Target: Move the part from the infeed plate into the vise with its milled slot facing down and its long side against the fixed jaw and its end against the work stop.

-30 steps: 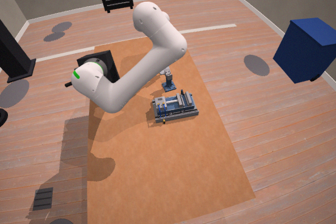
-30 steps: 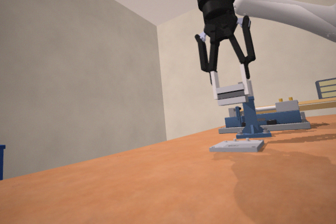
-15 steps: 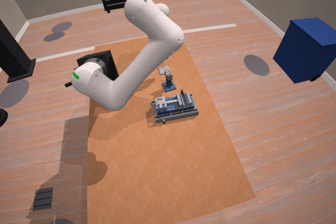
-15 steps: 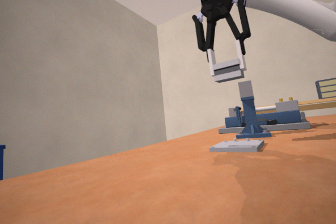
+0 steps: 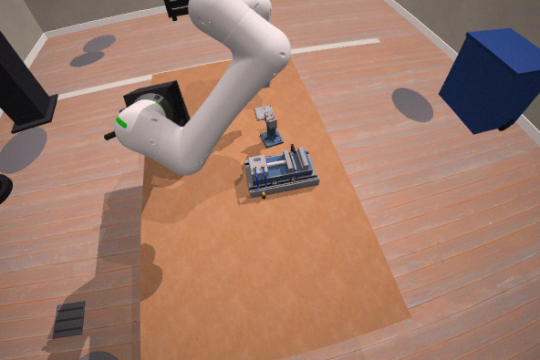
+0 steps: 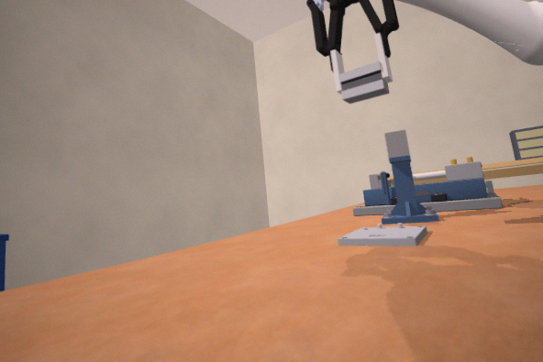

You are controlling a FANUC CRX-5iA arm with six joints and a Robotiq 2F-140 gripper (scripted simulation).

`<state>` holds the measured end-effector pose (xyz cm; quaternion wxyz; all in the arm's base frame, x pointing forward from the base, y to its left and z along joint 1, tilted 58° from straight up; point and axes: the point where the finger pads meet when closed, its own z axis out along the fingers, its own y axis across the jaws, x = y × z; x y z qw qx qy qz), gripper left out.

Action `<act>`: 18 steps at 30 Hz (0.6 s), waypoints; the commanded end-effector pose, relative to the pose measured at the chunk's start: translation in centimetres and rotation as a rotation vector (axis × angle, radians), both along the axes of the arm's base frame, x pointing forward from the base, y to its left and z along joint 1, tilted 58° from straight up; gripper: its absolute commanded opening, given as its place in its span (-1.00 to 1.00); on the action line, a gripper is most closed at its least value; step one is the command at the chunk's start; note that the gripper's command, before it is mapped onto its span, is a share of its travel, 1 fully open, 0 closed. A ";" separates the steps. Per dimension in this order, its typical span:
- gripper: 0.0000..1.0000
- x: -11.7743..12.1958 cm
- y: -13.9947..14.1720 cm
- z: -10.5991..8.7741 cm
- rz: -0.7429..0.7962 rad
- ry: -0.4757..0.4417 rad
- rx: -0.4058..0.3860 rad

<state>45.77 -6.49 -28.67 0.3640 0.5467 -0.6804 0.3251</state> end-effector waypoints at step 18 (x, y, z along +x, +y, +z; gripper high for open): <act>-1.00 0.3 1.8 1.1 0.000 0.000 0.000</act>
